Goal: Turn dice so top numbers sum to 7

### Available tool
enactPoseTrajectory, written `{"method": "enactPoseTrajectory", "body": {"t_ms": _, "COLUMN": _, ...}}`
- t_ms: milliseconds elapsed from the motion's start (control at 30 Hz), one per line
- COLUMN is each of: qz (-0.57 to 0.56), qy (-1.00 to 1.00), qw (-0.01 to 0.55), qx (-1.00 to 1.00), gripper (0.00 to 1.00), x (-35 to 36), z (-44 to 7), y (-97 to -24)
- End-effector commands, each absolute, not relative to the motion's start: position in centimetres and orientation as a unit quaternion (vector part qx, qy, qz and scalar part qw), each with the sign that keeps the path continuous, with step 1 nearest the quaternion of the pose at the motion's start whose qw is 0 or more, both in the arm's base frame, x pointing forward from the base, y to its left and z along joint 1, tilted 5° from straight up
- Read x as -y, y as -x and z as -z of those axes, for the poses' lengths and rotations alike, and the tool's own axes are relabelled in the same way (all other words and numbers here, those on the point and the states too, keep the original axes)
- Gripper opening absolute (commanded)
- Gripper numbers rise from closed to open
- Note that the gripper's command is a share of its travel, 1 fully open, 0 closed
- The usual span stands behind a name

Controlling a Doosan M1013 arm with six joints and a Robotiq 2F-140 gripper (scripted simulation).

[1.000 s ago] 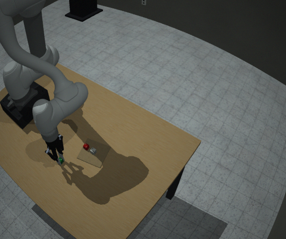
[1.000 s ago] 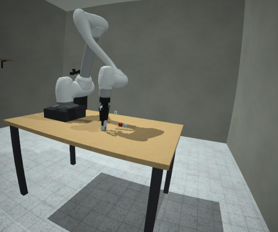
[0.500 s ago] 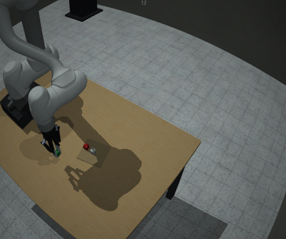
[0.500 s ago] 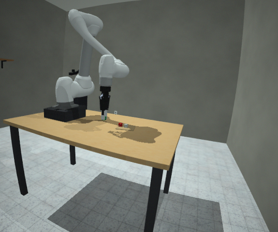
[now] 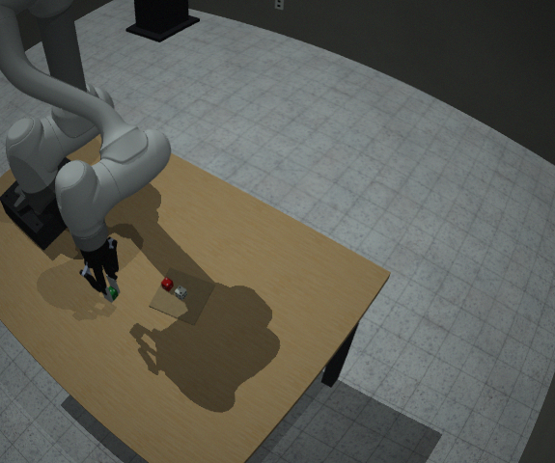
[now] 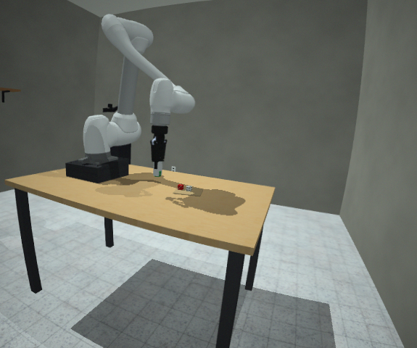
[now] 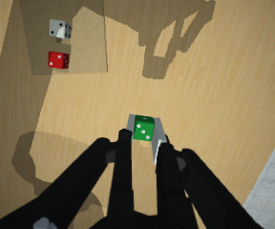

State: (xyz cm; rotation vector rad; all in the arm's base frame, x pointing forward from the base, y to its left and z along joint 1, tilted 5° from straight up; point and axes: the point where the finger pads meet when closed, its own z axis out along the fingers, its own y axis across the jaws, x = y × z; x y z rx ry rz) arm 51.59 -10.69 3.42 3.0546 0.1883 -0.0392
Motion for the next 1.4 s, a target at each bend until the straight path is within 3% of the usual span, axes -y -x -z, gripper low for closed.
{"method": "enactPoseTrajectory", "body": {"t_ms": 0, "qz": 0.014, "qy": -0.998, "qw": 0.039, "qx": -0.057, "gripper": 0.13, "x": 7.5, "z": -3.5, "y": -55.3}}
{"method": "enactPoseTrajectory", "body": {"t_ms": 367, "qz": 0.014, "qy": -0.998, "qw": 0.040, "qx": -0.044, "gripper": 0.13, "x": -5.9, "z": -2.3, "y": -65.6}}
{"method": "enactPoseTrajectory", "body": {"t_ms": 1033, "qz": 0.014, "qy": -0.998, "qw": 0.039, "qx": -0.044, "gripper": 0.13, "x": -6.0, "z": -1.9, "y": -65.6}}
{"method": "enactPoseTrajectory", "body": {"t_ms": 1367, "qz": 0.014, "qy": -0.998, "qw": 0.039, "qx": -0.044, "gripper": 0.13, "x": -5.7, "z": 1.7, "y": -65.5}}
